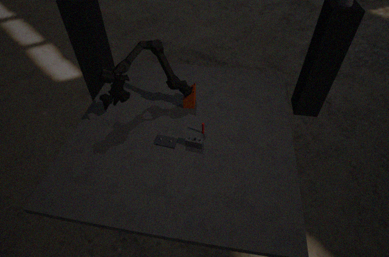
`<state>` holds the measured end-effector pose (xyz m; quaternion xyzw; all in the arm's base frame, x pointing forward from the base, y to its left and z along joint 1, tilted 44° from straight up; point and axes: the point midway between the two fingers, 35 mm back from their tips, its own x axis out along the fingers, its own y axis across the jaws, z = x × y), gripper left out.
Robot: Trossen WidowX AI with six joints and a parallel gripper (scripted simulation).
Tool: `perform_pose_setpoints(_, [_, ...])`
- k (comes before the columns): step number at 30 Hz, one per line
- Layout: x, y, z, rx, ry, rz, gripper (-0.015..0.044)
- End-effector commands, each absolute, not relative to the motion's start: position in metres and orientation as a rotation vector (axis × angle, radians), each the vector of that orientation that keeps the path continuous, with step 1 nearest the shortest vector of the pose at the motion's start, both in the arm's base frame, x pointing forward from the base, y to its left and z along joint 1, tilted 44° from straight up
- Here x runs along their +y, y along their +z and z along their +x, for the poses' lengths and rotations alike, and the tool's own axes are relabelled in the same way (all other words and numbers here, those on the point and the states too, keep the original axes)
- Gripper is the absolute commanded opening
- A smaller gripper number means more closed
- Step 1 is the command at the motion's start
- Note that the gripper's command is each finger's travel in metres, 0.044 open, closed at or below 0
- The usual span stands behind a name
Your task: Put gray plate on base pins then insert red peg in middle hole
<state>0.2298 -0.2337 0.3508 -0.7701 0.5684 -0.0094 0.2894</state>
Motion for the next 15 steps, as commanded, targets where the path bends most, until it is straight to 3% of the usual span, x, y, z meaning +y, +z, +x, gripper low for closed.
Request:
perform_pose_setpoints(1, [-0.234,0.351,0.23,1.518,-0.019,-2.053,0.0426])
perform_pose_setpoints(15, [-0.241,0.365,0.242,1.652,0.43,-1.81,0.044])
